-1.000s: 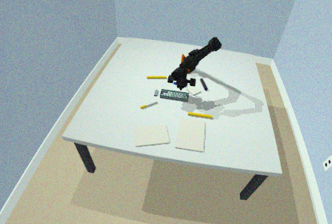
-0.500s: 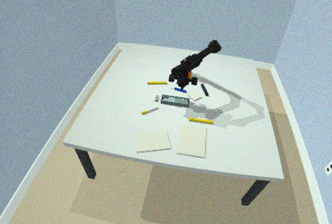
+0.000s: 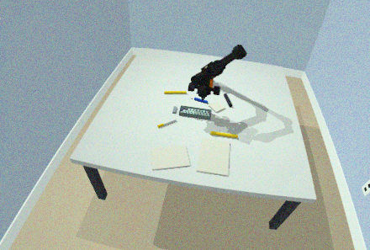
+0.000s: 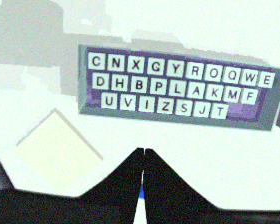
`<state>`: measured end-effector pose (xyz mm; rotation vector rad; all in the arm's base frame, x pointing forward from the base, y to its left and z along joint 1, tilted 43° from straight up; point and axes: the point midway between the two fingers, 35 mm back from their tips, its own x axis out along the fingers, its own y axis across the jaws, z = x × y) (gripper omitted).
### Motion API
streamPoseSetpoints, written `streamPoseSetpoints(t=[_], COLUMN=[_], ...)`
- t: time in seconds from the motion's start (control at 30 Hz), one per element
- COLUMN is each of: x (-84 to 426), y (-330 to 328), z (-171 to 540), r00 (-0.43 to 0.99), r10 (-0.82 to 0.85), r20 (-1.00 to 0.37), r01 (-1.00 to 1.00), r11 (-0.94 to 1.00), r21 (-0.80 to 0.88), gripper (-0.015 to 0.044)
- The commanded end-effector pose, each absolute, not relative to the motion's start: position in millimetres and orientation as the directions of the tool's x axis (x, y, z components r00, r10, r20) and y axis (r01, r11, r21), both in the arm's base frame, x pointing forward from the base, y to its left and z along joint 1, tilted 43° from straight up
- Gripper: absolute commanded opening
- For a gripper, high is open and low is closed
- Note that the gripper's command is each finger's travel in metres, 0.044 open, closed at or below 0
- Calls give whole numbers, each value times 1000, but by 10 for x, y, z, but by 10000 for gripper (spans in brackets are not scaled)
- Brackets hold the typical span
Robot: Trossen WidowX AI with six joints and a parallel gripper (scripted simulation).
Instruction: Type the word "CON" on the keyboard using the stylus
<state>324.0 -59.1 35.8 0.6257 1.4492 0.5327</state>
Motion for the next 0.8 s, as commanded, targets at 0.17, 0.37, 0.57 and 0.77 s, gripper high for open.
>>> streamPoseSetpoints(t=[0.17, 0.37, 0.57, 0.77], x=[3206, 2905, 2585, 2269], y=[-577, -481, -425, -410], z=[345, 223, 96, -27], r00=[51, -11, -57, -84], r10=[665, 554, 422, 280], r20=[-745, -832, -905, -956], r01=[98, 578, 909, 995], r11=[739, 683, 397, -21], r21=[666, 447, 128, -93], gripper=[105, 150, 150, 150])
